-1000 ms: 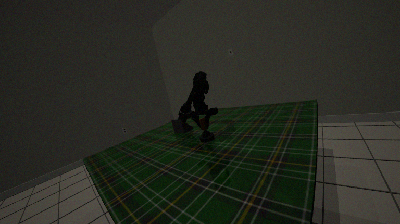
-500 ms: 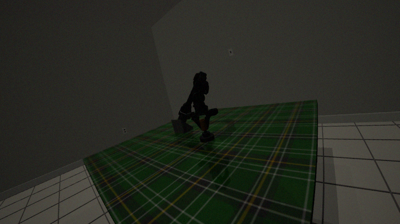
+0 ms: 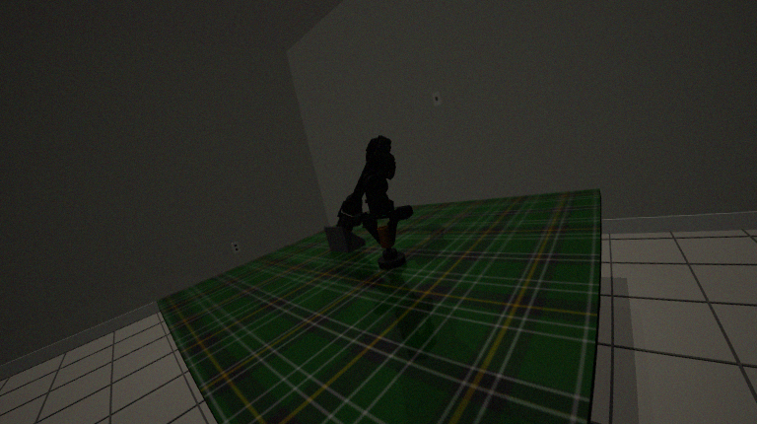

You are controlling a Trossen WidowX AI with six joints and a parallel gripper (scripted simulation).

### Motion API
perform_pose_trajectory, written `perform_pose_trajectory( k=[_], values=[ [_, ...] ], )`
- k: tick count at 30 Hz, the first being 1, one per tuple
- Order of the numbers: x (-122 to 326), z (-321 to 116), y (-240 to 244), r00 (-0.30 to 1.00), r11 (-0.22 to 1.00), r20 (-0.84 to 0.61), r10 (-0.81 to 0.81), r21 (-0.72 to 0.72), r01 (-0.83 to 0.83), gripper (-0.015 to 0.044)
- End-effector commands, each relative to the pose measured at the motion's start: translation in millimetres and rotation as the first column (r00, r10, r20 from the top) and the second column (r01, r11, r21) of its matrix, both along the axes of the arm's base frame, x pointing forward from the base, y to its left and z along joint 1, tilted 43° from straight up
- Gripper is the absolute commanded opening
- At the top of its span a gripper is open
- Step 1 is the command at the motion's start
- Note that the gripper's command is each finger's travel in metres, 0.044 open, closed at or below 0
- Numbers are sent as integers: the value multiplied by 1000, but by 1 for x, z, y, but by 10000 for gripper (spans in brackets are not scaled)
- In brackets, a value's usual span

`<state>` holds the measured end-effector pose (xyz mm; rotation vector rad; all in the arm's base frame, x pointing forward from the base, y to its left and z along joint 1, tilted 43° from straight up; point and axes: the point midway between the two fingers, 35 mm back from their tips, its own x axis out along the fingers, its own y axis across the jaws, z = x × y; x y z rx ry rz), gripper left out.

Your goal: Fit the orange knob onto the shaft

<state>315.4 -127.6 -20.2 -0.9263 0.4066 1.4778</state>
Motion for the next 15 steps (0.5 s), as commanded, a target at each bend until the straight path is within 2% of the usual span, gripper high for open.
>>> perform_pose_trajectory(
  k=[1,15],
  values=[
    [0,0,0,999,999,-27,-34,6,34,0],
    [2,-6,6,1000,1000,-9,-14,3,14,0]
  ],
)
